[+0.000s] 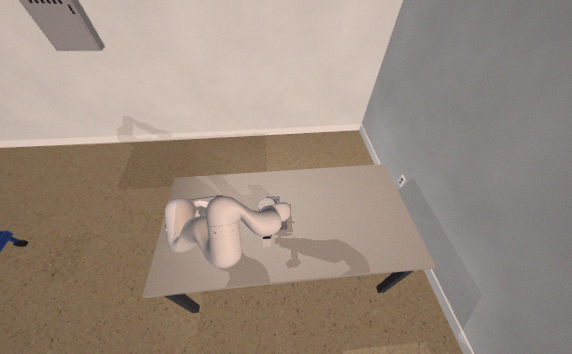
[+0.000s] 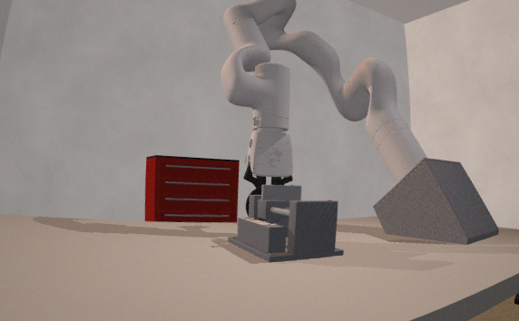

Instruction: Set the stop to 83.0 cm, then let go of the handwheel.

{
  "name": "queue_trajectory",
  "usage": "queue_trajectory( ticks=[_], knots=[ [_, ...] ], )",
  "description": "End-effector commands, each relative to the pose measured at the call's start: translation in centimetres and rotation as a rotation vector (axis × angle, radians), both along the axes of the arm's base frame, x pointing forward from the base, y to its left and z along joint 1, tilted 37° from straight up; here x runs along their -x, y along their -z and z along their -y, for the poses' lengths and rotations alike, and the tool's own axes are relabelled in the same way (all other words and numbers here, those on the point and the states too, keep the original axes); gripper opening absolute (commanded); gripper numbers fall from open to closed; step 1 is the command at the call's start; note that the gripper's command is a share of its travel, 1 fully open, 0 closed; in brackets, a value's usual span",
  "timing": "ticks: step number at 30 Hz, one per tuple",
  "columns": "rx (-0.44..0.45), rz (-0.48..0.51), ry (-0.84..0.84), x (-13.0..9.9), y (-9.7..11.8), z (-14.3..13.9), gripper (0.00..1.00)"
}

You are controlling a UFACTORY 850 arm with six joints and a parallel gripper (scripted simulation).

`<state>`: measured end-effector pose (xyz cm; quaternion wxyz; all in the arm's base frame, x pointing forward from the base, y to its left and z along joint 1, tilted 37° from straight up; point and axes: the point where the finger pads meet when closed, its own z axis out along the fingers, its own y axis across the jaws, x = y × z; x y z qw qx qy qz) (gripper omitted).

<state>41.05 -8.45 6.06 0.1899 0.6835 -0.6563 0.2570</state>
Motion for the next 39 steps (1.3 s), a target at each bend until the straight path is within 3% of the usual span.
queue_trajectory(
  ticks=[1, 39],
  knots=[
    [0.000, 0.000, 0.000, 0.0, 0.1, 0.1, 0.06],
    [0.000, 0.000, 0.000, -1.1, 2.5, 1.9, 0.06]
  ],
)
